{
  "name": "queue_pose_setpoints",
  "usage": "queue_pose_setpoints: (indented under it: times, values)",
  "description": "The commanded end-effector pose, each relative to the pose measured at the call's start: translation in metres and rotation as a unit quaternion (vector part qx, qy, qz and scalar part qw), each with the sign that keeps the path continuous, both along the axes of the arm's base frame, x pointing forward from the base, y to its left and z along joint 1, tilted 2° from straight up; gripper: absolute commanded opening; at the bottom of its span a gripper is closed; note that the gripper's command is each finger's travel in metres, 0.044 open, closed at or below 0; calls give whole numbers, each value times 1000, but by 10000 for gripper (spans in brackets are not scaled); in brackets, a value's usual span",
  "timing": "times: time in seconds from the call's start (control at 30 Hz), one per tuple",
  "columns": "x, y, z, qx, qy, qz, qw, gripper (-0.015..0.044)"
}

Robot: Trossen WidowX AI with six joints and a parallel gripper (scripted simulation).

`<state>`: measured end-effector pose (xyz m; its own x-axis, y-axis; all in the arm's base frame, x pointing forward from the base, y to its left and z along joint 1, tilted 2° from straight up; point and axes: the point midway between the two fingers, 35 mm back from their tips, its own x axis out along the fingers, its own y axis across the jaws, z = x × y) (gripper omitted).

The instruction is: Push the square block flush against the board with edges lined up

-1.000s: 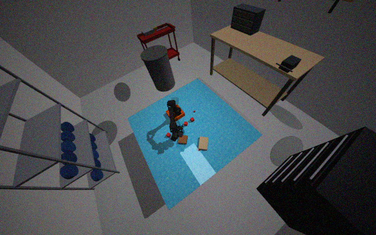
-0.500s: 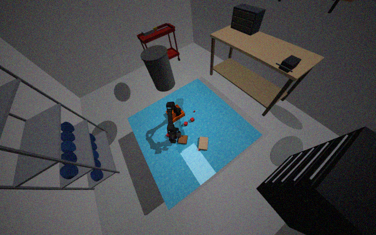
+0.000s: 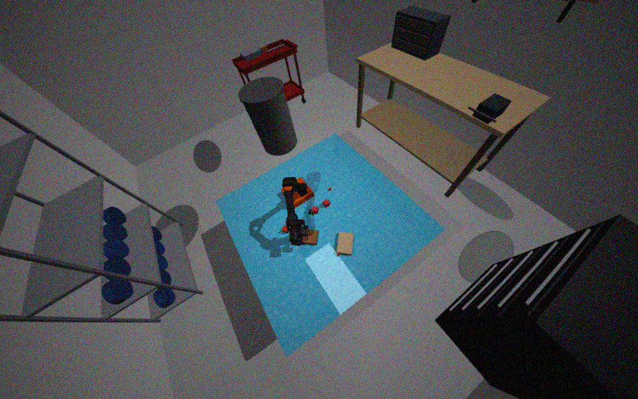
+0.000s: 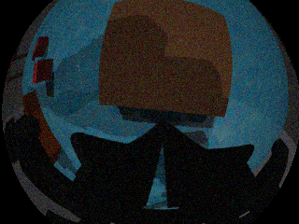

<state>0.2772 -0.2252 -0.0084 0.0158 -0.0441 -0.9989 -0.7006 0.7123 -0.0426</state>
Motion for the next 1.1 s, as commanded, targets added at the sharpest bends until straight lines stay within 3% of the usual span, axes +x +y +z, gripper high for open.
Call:
queue_pose_setpoints:
  times: [0.0,1.07]
  values:
    - [5,3,-1,-1,2,0,1000,0]
    - [44,27,0,1,-1,0,1000,0]
